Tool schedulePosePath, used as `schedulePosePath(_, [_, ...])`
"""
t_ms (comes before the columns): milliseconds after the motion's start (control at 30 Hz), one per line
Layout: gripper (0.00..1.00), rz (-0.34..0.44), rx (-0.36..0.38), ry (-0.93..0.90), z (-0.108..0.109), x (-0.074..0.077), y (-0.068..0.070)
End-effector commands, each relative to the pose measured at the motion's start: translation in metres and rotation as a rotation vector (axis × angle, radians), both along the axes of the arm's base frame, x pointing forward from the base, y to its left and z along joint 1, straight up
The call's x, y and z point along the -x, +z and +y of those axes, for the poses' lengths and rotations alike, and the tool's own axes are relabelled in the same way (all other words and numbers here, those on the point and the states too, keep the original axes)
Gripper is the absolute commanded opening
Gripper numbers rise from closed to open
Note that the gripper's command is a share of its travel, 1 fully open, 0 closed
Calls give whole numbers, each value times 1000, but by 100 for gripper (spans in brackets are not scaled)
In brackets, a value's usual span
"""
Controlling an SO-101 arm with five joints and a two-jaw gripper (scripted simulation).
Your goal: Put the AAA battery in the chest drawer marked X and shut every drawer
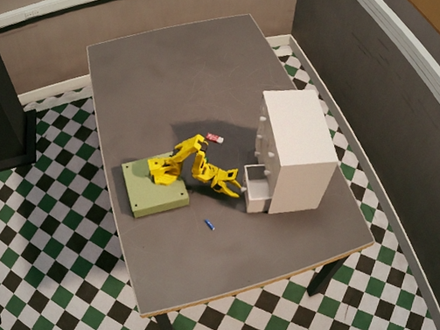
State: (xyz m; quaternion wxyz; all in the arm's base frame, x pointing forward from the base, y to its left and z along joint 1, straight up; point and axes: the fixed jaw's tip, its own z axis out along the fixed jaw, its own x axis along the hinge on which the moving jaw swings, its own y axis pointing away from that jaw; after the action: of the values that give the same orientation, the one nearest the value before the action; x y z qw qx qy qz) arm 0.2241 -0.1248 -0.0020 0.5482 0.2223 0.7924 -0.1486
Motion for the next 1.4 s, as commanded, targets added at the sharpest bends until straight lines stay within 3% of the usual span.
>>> schedulePosePath(0, [21,6,4,-24,-1,11,0])
schedulePosePath(533, [21,33,-1,-73,4,41,3])
schedulePosePath(867, [21,33,-1,-73,4,41,3])
schedulePosePath(1367, [21,122,-54,-73,-5,30,1])
